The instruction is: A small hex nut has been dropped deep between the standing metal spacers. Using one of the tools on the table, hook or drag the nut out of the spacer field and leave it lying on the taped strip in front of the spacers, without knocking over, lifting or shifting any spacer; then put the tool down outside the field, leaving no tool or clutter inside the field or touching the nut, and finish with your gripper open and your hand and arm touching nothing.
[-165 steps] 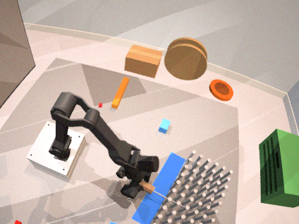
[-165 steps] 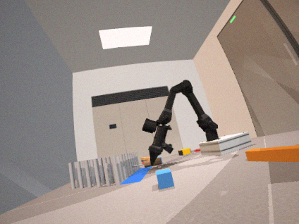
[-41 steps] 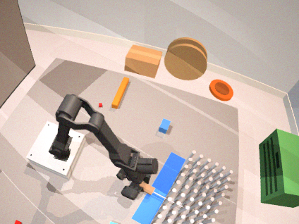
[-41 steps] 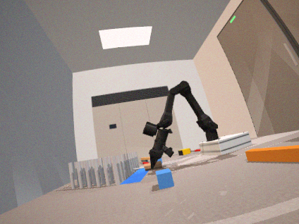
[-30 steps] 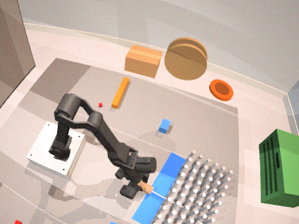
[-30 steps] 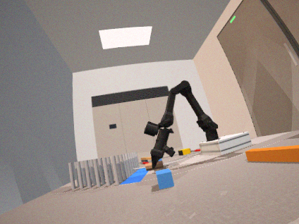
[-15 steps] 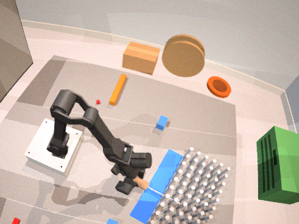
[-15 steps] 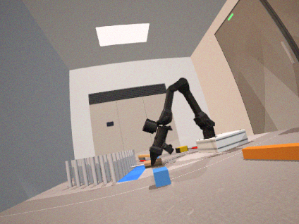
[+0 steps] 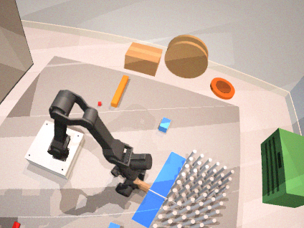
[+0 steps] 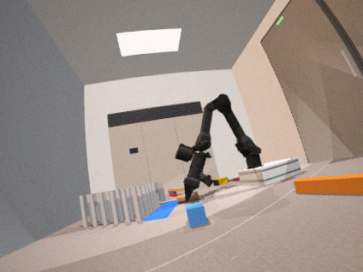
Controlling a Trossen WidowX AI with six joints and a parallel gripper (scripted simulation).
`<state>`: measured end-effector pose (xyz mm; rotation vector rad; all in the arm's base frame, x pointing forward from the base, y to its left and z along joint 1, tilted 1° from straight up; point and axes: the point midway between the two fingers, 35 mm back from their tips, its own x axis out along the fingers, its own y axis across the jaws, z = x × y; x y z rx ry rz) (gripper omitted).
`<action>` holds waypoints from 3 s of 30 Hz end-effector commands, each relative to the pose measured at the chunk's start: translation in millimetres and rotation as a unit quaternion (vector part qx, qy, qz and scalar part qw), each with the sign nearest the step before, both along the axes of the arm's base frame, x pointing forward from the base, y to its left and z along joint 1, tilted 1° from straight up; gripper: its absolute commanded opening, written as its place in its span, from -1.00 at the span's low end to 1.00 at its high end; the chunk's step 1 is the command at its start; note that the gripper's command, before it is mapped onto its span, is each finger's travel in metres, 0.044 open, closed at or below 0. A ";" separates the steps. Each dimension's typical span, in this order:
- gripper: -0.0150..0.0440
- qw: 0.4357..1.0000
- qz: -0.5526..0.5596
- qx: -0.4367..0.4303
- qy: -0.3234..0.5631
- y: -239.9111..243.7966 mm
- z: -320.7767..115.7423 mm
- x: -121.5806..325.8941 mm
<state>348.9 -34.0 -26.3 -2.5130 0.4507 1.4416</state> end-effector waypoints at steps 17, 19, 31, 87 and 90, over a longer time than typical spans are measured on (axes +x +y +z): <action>-0.49 1.000 -0.004 -0.001 -0.001 3.9 0.0 -12.5; -0.49 1.000 -0.004 -0.001 -0.001 4.4 0.0 -13.7; -0.49 1.000 -0.004 0.000 -0.001 7.2 -0.3 -20.8; -0.49 1.000 -0.004 0.000 0.001 21.2 -1.4 -55.8; -0.49 1.000 -0.004 0.000 0.001 22.0 -1.5 -57.7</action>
